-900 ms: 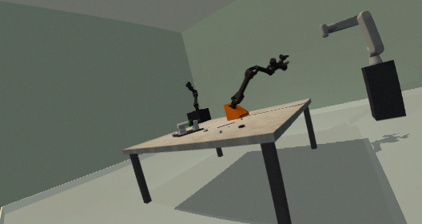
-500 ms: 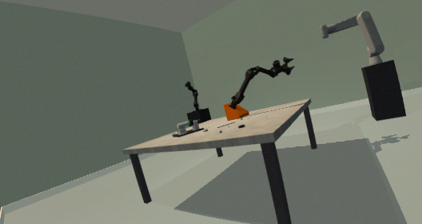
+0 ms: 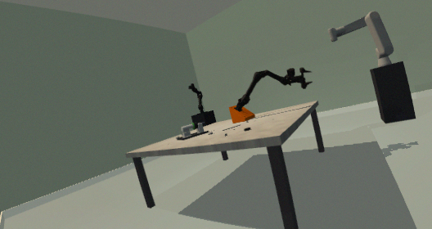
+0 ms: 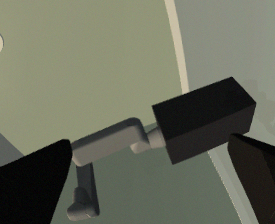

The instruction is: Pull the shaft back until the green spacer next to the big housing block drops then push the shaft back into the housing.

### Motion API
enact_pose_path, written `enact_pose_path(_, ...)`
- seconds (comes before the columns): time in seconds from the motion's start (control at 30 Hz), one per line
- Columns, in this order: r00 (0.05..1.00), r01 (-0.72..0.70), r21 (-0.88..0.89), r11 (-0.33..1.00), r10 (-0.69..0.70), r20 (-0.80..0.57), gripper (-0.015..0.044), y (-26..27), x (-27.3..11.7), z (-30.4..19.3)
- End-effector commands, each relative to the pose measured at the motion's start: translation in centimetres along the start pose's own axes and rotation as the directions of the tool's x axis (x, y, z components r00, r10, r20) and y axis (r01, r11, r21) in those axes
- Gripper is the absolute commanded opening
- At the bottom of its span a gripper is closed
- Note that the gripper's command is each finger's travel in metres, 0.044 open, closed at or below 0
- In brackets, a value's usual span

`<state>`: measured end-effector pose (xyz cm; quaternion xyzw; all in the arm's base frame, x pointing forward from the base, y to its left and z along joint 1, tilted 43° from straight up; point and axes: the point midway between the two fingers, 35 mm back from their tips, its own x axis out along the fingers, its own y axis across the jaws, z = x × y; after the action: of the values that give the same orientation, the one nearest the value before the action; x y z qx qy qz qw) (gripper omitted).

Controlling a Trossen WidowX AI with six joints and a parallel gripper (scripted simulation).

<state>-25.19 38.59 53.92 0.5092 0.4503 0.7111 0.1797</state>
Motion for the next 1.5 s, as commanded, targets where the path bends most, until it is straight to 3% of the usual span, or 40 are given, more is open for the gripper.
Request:
enact_pose_path(0.0, 0.993, 0.085, -0.132, 0.988, -0.074, 0.087, 0.0440, -2.5, 0.0, 5.7)
enact_pose_path(0.37, 0.923, 0.322, -0.349, 0.880, -0.211, 0.322, 0.0440, -6.2, -3.0, 19.9)
enact_pose_path(0.73, 0.770, 0.582, -0.422, 0.695, -0.305, 0.560, 0.0440, -7.4, -10.2, 33.6)
enact_pose_path(1.1, 0.539, 0.809, -0.347, 0.475, -0.361, 0.761, 0.0440, -6.4, -21.3, 45.1)
enact_pose_path(1.47, 0.212, 0.964, -0.111, 0.242, -0.447, 0.869, 0.0440, -6.4, -36.3, 53.4)
